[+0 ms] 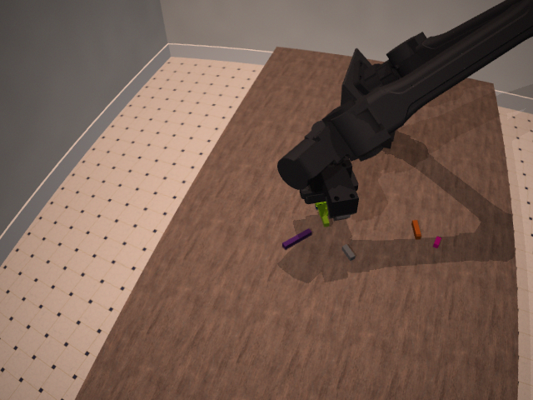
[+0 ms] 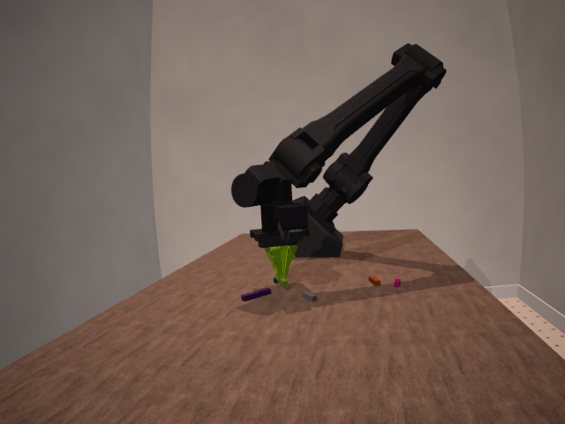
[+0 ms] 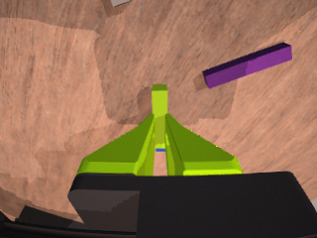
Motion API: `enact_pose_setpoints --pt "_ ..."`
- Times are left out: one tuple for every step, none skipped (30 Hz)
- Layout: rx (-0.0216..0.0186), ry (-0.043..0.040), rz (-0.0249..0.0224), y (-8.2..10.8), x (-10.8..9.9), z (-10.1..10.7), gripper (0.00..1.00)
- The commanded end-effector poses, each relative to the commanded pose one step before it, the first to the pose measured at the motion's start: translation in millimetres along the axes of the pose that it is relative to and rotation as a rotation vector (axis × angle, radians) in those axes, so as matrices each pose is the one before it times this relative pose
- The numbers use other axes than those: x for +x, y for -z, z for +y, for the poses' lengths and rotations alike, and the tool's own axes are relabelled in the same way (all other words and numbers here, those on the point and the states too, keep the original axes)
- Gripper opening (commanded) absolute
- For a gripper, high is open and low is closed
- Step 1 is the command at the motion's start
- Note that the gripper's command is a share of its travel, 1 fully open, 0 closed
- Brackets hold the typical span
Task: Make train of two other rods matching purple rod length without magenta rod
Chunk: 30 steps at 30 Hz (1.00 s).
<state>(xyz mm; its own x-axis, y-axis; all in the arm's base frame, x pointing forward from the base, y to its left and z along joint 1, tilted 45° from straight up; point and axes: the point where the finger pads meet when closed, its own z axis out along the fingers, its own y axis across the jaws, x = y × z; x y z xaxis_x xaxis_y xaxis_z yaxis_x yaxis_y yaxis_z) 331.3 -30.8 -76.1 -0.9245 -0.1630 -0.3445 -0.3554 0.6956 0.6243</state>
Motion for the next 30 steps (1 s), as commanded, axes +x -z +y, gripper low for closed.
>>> enact_pose_setpoints --pt "0.0087 0.02037 -0.00638 -0.59 -7.54 3.67 0.05" --pt "0.00101 0.00154 -0.00088 0.25 -1.14 -0.82 0.05" --pt "0.00101 0.00154 -0.00087 0.25 -1.14 -0.82 0.05" --pt "0.00097 0.00147 -0.00083 0.24 -1.08 -0.78 0.05" --pt "0.00088 0.00132 -0.00073 0.21 -0.97 -0.7 0.05" --pt "0.00074 0.00111 -0.00062 0.18 -0.82 -0.6 0.05" --pt "0.00058 0.00087 -0.00049 0.14 -0.64 -0.47 0.05" --pt "0.00041 0.00061 -0.00034 0.1 -0.45 -0.33 0.05" --pt "0.0 0.0 0.0 0.0 0.0 0.0 0.05" --pt "0.0 0.0 0.0 0.0 0.0 0.0 0.05" --pt "0.00018 0.00028 -0.00012 0.05 -0.24 -0.17 0.05" --pt "0.00006 0.00011 -0.00006 0.02 -0.1 -0.07 0.05" --pt "0.00001 0.00002 -0.00001 0.0 -0.02 -0.01 0.05" --pt "0.0 0.0 0.0 0.0 0.0 0.0 0.05" --pt "0.0 0.0 0.0 0.0 0.0 0.0 0.05" --pt "0.0 0.0 0.0 0.0 0.0 0.0 0.05" --pt "0.0 0.0 0.0 0.0 0.0 0.0 0.05" --pt "0.0 0.0 0.0 0.0 0.0 0.0 0.05" --pt "0.0 0.0 0.0 0.0 0.0 0.0 0.05" --pt "0.0 0.0 0.0 0.0 0.0 0.0 0.05" --pt "0.0 0.0 0.0 0.0 0.0 0.0 0.05" --pt "0.0 0.0 0.0 0.0 0.0 0.0 0.05" --pt "0.0 0.0 0.0 0.0 0.0 0.0 0.05" --pt "0.0 0.0 0.0 0.0 0.0 0.0 0.05" --pt "0.0 0.0 0.0 0.0 0.0 0.0 0.05" --pt "0.0 0.0 0.0 0.0 0.0 0.0 0.05" --pt "0.0 0.0 0.0 0.0 0.0 0.0 0.05" --pt "0.0 0.0 0.0 0.0 0.0 0.0 0.05" --pt "0.0 0.0 0.0 0.0 0.0 0.0 0.05" --pt "0.0 0.0 0.0 0.0 0.0 0.0 0.05"
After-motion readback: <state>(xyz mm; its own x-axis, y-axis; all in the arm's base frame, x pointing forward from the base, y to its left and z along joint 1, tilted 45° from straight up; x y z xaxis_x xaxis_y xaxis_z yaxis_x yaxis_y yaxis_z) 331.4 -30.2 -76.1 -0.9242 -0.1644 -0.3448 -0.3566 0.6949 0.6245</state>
